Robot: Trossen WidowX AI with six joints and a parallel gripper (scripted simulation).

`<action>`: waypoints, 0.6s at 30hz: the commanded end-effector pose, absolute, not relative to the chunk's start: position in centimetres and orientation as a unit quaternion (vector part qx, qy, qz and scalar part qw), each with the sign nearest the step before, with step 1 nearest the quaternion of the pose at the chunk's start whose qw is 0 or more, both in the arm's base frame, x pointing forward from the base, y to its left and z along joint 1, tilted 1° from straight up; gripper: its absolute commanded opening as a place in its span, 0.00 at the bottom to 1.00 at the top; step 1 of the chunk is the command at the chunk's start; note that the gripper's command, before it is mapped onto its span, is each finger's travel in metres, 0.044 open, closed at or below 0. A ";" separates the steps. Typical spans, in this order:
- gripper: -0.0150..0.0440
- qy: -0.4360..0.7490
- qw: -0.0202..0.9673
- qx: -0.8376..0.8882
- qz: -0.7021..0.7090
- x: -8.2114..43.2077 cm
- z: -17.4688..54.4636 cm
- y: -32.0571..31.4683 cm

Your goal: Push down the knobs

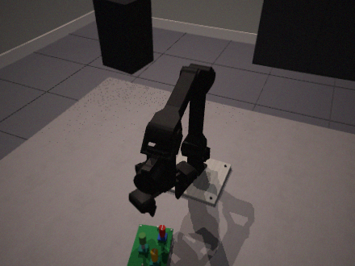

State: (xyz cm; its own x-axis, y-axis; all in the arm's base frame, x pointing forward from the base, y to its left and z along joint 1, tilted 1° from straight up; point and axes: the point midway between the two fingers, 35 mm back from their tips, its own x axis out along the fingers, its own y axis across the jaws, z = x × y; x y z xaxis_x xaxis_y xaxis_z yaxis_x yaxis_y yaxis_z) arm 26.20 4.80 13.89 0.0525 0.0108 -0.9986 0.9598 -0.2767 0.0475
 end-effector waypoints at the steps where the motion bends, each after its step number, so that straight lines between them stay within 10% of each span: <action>1: 1.00 0.422 0.429 0.575 -0.554 22.5 13.1 3.8; 18: 1.00 0.415 0.427 0.579 -0.558 21.0 12.9 3.4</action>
